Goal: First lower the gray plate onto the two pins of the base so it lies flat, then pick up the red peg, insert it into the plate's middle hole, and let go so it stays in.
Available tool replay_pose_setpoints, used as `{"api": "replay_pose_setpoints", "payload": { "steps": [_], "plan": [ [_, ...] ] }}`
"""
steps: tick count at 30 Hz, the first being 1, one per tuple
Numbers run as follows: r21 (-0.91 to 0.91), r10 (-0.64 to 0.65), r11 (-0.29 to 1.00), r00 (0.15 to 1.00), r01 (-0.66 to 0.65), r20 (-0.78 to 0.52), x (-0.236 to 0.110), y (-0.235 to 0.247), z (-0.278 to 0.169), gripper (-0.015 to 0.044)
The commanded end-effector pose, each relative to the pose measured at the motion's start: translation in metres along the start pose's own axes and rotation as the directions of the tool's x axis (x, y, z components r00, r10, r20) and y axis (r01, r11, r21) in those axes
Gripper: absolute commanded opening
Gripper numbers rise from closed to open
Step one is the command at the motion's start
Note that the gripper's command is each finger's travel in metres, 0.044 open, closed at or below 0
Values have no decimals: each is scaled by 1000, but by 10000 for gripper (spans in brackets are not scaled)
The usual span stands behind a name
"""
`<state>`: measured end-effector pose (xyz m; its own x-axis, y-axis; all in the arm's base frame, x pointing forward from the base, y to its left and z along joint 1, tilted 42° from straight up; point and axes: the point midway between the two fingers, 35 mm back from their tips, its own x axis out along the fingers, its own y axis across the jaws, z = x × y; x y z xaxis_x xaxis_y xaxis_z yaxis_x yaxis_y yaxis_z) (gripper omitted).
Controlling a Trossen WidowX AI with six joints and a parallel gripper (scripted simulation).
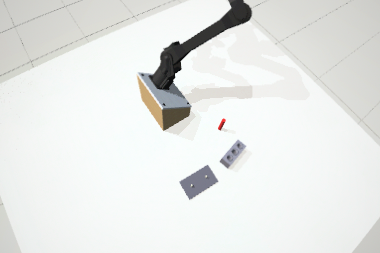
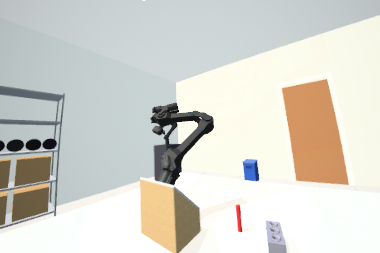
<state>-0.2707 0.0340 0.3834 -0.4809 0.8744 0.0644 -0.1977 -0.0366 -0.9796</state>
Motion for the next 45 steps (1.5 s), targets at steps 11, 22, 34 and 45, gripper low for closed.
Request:
{"api": "replay_pose_setpoints", "payload": {
  "steps": [11,22,34,45],
  "plan": [
    [159,-67,987,910,2,410,-69,-2,82,440],
    [136,-36,981,567,-135,823,-195,15,139,440],
    [-138,119,896,-71,-423,990,-382,45,123,440],
    [-622,300,643,-601,-446,741,-536,77,18,440]
  ]
}}
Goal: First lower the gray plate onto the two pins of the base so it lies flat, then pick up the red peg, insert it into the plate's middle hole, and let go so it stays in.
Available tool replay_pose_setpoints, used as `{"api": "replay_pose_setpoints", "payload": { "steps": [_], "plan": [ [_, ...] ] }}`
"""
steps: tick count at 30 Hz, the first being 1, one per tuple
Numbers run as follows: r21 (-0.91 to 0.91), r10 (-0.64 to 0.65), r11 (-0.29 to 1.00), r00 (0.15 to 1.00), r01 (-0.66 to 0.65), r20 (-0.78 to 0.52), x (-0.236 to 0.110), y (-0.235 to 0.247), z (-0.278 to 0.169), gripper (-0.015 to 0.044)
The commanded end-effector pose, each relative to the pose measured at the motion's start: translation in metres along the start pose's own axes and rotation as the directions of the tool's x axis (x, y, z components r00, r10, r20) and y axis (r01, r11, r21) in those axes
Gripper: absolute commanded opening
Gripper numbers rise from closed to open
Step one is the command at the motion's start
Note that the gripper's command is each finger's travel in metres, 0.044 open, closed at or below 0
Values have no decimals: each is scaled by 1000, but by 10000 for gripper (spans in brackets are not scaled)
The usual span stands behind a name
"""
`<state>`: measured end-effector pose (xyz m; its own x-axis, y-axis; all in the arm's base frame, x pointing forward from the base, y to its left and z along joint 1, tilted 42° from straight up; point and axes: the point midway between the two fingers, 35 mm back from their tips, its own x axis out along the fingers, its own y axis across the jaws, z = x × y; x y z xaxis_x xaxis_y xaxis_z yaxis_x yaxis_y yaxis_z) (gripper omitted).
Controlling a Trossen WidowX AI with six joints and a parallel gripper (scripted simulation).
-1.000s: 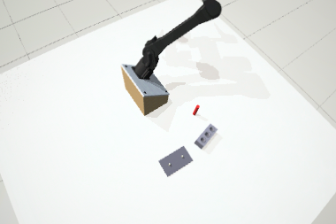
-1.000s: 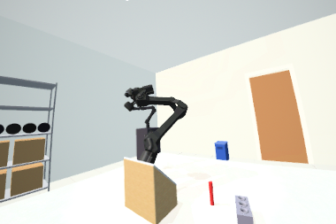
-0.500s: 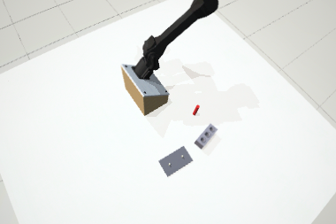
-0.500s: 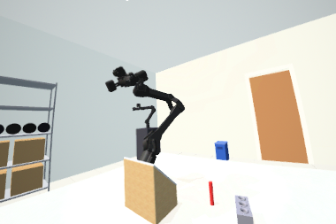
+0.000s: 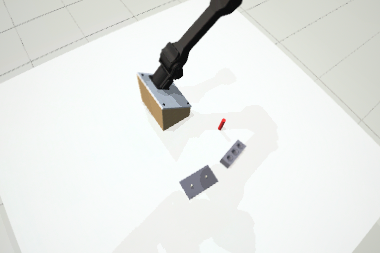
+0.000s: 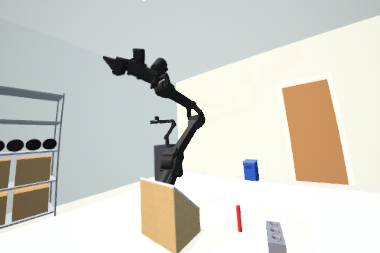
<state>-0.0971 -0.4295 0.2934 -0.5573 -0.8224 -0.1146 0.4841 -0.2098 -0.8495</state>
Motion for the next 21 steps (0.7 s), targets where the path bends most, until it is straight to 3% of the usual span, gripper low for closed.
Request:
{"api": "replay_pose_setpoints", "payload": {
  "steps": [1,7,12,17,21],
  "plan": [
    [96,200,972,971,-213,130,-20,56,46,440],
    [156,431,867,869,-473,241,-63,123,89,440],
    [121,619,734,731,-669,287,-116,178,115,440],
    [99,729,621,620,-777,291,-156,211,126,440],
    [114,856,434,448,-894,257,-210,250,130,440]
  ]
}}
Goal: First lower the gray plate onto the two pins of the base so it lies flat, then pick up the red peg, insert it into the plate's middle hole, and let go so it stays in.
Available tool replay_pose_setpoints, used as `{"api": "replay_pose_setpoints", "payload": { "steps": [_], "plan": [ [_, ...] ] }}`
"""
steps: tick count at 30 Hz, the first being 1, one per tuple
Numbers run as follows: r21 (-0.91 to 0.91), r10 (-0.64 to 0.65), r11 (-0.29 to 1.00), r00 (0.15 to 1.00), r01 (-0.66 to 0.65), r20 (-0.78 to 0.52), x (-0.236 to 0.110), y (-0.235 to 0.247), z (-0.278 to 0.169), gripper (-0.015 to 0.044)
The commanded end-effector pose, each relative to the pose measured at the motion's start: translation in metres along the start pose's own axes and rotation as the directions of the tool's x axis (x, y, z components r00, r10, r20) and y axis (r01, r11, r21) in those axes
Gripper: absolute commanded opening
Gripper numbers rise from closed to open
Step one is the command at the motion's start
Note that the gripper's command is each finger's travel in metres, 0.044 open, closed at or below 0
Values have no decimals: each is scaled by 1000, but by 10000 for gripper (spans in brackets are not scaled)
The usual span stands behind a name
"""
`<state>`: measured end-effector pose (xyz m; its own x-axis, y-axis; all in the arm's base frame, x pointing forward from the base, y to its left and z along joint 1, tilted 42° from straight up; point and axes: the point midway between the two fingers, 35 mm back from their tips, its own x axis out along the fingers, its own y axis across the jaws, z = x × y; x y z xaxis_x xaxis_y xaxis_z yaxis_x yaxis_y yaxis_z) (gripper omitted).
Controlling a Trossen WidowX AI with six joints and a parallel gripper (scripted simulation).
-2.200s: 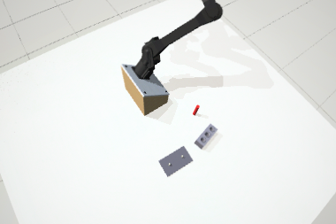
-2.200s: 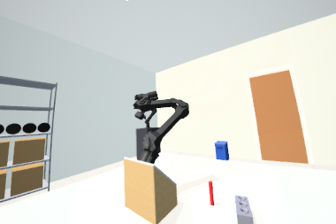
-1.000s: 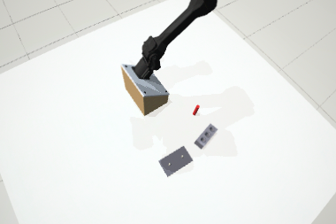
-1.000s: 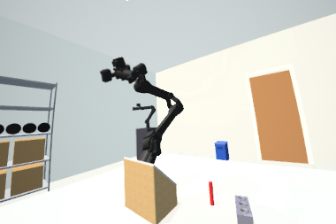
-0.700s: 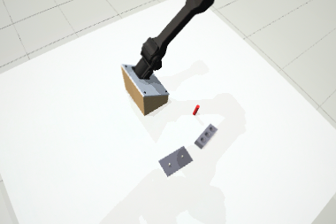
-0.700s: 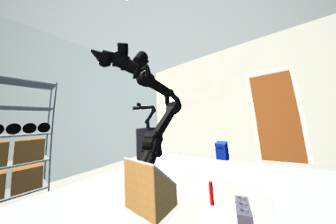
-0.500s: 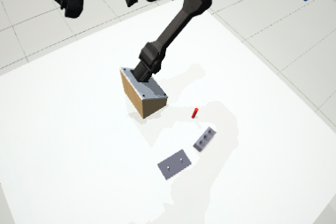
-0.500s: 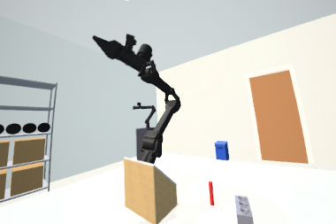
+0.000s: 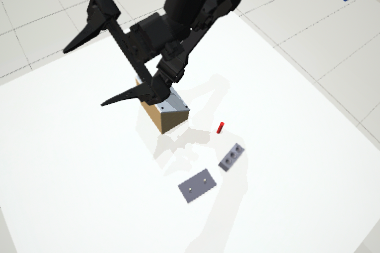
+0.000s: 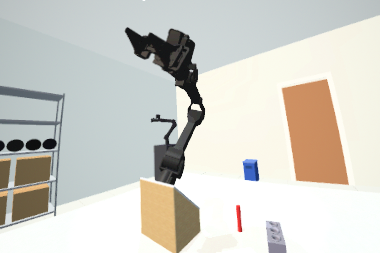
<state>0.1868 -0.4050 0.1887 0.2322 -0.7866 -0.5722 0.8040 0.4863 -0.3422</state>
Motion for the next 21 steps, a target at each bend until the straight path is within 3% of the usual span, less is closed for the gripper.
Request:
{"api": "replay_pose_setpoints", "payload": {
  "steps": [1,6,12,16,21],
  "plan": [
    [76,212,975,976,-208,-55,-4,70,-1,440],
    [195,440,892,882,-408,-168,-24,152,-16,440],
    [328,614,787,719,-523,-327,-66,236,-43,440],
    [437,686,727,577,-529,-443,-101,280,-65,440],
    [587,718,693,323,-419,-617,-160,329,-102,440]
  ]
}}
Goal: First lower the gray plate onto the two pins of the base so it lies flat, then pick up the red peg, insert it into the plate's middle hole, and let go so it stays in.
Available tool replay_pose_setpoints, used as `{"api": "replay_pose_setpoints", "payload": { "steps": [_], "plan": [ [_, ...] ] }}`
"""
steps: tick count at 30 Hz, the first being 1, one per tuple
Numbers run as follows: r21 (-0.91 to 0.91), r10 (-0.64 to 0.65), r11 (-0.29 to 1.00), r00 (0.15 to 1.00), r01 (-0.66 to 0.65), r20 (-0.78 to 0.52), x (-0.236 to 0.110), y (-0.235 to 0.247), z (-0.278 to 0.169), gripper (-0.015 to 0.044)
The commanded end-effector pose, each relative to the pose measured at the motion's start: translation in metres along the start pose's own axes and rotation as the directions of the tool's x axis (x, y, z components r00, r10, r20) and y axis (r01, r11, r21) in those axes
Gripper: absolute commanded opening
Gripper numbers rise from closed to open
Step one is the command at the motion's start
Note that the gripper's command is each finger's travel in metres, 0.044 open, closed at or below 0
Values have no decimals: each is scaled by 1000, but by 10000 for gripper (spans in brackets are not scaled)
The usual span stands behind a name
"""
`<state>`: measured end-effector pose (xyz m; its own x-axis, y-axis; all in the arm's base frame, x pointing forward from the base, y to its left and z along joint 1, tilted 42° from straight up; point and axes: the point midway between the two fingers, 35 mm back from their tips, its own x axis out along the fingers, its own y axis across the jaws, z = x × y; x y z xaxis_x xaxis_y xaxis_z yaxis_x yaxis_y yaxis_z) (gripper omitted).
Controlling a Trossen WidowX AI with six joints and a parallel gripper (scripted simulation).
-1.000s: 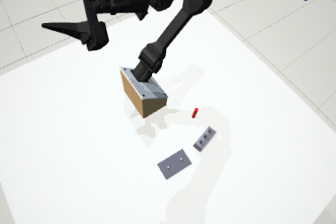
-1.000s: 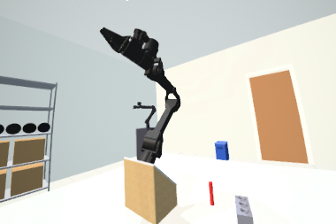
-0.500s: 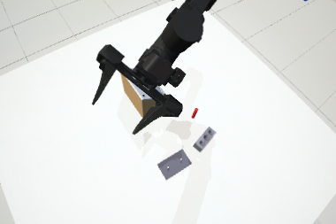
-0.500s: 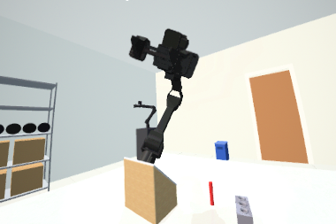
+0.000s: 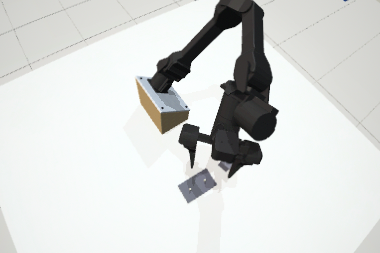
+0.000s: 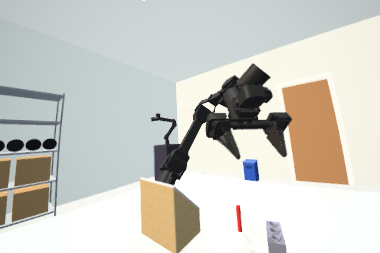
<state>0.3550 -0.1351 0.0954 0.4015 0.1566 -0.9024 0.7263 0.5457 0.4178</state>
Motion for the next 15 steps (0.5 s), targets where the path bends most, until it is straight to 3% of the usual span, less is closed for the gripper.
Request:
{"api": "replay_pose_setpoints", "payload": {
  "steps": [1,8,15],
  "plan": [
    [157,43,988,968,-3,-249,16,38,-58,440],
    [372,47,899,792,233,-609,21,92,-152,440],
    [384,44,884,769,267,-637,19,96,-162,440]
  ]
}}
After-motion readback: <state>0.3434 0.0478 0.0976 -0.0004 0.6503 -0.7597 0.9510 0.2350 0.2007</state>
